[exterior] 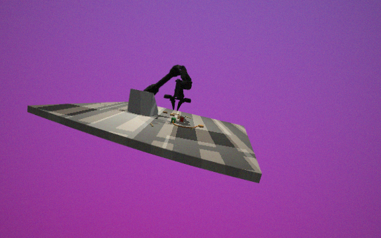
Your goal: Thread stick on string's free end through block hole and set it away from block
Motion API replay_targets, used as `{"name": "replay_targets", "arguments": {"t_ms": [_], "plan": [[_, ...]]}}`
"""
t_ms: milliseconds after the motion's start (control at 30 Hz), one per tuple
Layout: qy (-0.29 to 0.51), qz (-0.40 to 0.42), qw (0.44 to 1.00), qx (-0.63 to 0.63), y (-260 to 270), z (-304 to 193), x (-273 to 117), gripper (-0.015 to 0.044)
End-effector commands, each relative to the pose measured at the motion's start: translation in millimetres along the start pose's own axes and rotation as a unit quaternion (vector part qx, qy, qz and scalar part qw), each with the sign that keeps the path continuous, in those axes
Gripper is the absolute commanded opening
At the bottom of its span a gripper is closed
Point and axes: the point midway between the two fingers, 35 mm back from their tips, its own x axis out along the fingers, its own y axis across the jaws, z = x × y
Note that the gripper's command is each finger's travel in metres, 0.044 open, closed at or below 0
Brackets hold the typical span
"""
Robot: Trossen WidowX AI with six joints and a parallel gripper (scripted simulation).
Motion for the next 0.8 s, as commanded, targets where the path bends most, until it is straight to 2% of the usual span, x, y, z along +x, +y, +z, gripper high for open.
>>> {"name": "replay_targets", "arguments": {"t_ms": [0,167,333,767], "plan": [[-0.002,0.001,0.982,0.19,1.1,9.0,-0.6,0.0121],[-0.003,0.003,0.909,0.417,3.2,17.8,-1.1,0.0121],[-0.003,0.007,0.785,0.619,5.5,26.6,-1.4,0.0121],[0.0,0.012,0.541,0.841,9.8,40.3,-1.7,0.0121]]}}
